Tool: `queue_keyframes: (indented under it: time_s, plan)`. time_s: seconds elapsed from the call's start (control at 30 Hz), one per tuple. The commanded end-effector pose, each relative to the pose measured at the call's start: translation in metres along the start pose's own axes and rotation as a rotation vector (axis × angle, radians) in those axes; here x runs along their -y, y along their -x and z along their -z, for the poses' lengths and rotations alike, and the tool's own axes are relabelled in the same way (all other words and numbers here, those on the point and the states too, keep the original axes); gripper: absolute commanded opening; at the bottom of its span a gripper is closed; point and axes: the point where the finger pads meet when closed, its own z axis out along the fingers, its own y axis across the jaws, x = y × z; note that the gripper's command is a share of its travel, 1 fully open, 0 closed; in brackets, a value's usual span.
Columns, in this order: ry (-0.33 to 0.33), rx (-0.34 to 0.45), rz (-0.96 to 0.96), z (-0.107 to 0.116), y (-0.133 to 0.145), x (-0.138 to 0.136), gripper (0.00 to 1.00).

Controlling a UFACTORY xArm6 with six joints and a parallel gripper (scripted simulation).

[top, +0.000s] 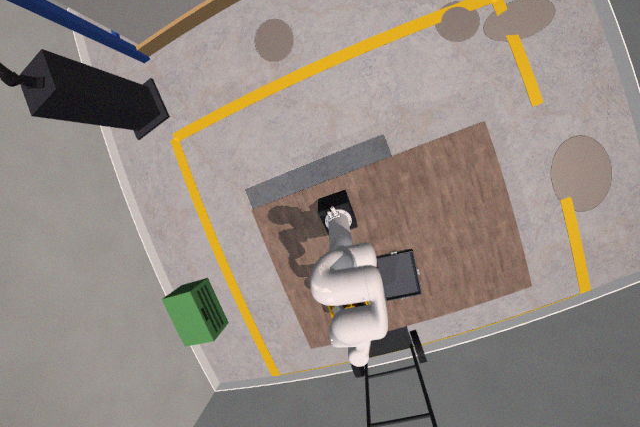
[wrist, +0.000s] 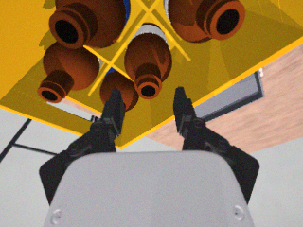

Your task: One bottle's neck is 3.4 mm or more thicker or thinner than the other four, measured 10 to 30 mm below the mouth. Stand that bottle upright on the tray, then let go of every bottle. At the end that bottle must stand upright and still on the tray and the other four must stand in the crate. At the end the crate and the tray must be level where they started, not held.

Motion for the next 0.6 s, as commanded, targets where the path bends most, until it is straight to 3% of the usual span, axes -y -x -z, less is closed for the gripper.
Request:
queue_keyframes:
  time_s: [0.0, 0.23, 0.57]
  plan:
    - [-0.003, 0.002, 0.0, 0.018, 0.001, 0.001, 0.65]
    - [-0.003, 0.002, 0.0, 0.039, 0.001, 0.001, 0.65]
    - [-0.003, 0.002, 0.0, 0.052, 0.001, 0.001, 0.65]
